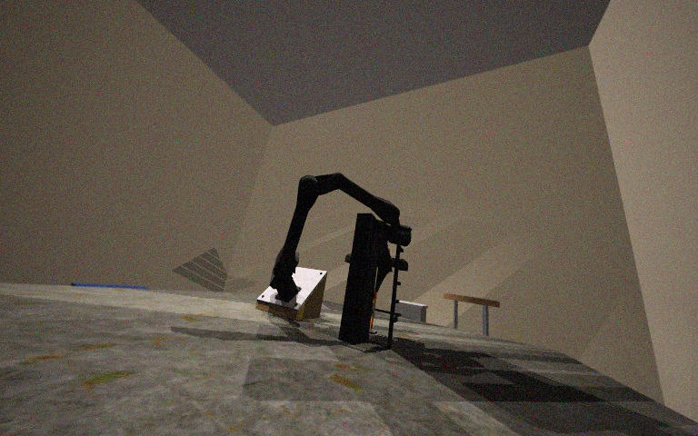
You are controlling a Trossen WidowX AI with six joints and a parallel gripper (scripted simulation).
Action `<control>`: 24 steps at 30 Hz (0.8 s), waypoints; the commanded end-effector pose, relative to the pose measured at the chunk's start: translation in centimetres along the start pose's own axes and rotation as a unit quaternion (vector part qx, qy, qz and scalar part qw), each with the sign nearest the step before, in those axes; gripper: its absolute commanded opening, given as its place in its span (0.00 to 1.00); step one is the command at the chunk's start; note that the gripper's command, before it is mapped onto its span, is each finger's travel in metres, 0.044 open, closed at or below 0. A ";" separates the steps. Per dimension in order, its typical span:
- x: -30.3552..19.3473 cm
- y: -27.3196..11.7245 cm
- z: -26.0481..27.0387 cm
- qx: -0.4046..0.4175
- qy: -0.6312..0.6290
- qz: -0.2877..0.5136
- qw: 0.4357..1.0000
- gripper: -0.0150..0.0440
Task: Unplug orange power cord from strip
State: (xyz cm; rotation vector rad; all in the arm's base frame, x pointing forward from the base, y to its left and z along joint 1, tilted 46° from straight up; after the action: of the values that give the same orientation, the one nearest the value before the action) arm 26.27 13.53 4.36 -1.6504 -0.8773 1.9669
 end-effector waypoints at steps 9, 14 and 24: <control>2.5 -0.3 -0.4 -0.004 0.000 -0.007 1.000 0.25; 3.3 -0.3 -0.5 -0.004 0.000 -0.007 1.000 0.25; 4.9 -0.6 -0.5 -0.004 0.000 -0.007 1.000 0.25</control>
State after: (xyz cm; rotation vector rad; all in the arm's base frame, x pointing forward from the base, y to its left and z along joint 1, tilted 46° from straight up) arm 26.21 15.32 2.48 -1.6701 -0.8438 1.9922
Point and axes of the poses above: the point midway between the two fingers, 35 mm back from their tips, its own y axis out along the fingers, its own z axis across the jaws, x = y × z, the point moved 2 cm from there along -y, back along the fingers, and after that the axes turned 7 degrees about -y, right-handed, at the moved point
